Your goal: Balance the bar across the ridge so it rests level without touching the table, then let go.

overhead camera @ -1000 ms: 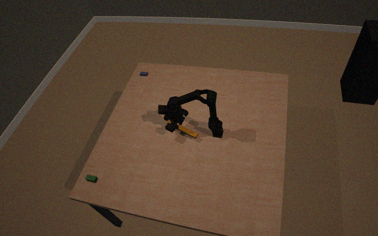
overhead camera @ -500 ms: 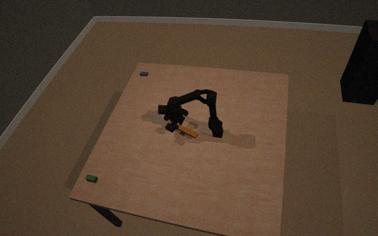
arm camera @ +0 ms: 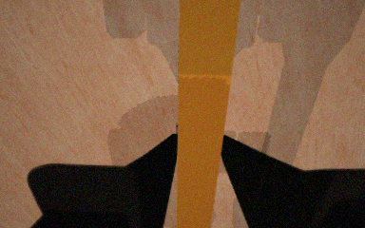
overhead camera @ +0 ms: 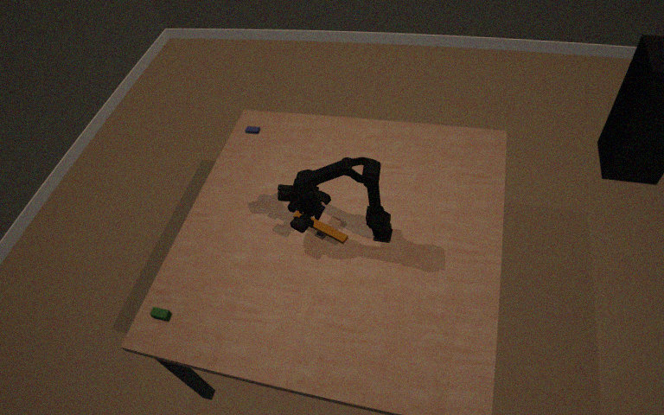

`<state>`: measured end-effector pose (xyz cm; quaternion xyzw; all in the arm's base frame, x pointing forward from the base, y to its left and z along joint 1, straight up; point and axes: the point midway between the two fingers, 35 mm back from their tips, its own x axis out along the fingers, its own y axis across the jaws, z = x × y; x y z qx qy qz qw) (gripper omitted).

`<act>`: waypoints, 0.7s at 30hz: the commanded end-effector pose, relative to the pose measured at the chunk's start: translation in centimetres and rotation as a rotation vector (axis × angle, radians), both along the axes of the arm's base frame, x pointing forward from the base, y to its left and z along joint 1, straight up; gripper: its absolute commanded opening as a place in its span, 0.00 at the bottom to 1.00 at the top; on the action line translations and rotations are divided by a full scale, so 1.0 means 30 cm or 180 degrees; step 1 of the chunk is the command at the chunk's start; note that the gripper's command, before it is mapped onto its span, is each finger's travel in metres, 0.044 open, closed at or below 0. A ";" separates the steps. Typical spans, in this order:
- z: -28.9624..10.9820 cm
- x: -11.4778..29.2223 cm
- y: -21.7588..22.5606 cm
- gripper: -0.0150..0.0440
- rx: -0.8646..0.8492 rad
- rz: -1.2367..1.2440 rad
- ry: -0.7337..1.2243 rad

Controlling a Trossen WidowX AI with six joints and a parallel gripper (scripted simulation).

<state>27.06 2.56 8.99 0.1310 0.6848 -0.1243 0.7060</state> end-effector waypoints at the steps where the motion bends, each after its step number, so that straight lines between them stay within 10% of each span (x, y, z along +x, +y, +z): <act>1: 0.000 0.000 0.000 0.54 0.0000 0.0000 0.0002; 21: 0.000 0.000 0.000 0.57 0.0000 0.0000 0.0002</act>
